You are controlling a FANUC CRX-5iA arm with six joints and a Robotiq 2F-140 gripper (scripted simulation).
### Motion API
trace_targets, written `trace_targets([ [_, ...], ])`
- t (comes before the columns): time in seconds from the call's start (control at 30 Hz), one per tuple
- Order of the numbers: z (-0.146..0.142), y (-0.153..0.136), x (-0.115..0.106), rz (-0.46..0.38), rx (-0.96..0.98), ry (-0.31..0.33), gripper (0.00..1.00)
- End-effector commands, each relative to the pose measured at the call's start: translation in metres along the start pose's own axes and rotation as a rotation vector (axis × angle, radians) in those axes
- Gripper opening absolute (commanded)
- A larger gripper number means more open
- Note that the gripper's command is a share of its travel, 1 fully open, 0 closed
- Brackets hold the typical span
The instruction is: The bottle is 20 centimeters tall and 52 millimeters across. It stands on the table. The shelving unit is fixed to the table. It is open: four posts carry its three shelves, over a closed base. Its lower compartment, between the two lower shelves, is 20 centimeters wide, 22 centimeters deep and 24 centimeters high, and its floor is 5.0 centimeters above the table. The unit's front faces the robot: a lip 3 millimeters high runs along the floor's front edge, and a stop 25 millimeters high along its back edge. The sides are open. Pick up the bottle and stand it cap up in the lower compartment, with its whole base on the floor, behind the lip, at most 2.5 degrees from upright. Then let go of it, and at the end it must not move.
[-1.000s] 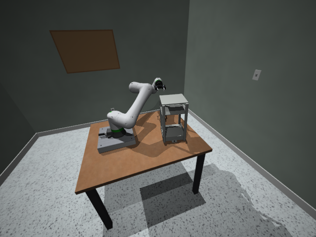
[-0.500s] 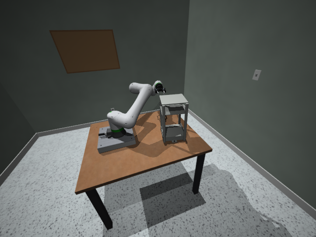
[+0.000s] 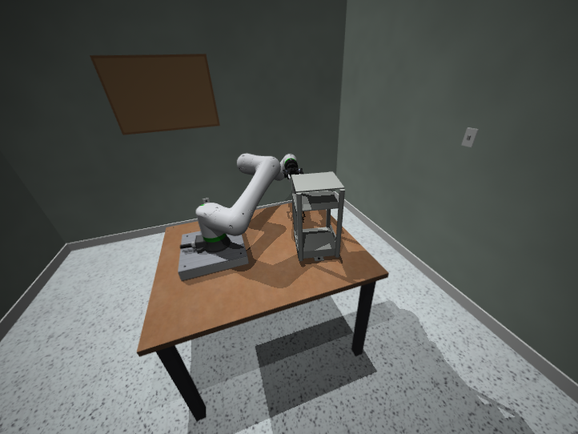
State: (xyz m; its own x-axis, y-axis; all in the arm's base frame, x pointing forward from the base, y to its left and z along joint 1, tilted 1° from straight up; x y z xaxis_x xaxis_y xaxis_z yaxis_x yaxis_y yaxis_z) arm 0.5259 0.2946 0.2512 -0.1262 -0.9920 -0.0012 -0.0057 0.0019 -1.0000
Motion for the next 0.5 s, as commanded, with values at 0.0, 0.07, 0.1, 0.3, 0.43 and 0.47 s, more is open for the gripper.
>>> trace_targets([
  [0.0, 0.0, 0.012, 0.0, 0.0, 0.001, 0.0, 0.43],
  [0.07, 0.0, 0.021, 0.0, 0.0, 0.001, 0.0, 0.43],
  [0.1, 0.001, 0.025, 0.0, 0.0, 0.001, 0.0, 0.43],
  [0.3, 0.001, 0.041, 0.0, 0.0, 0.001, 0.0, 0.43],
  [0.43, 0.001, 0.056, 0.0, 0.0, 0.001, 0.0, 0.43],
  [0.47, 0.001, 0.06, 0.0, 0.0, 0.001, 0.0, 0.43],
])
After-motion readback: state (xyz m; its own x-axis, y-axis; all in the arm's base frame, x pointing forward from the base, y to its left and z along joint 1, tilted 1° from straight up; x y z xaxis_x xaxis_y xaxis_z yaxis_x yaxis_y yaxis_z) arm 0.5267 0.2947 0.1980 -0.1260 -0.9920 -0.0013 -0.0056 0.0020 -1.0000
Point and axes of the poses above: the point where the finger pads meet when closed, its own x axis out along the fingers, its own z axis across the jaws, y = z × x, the point moved 6 cm from there along -x, back along the fingers, and after that the axes turned 1 degree about -x, right-handed, at the moved point
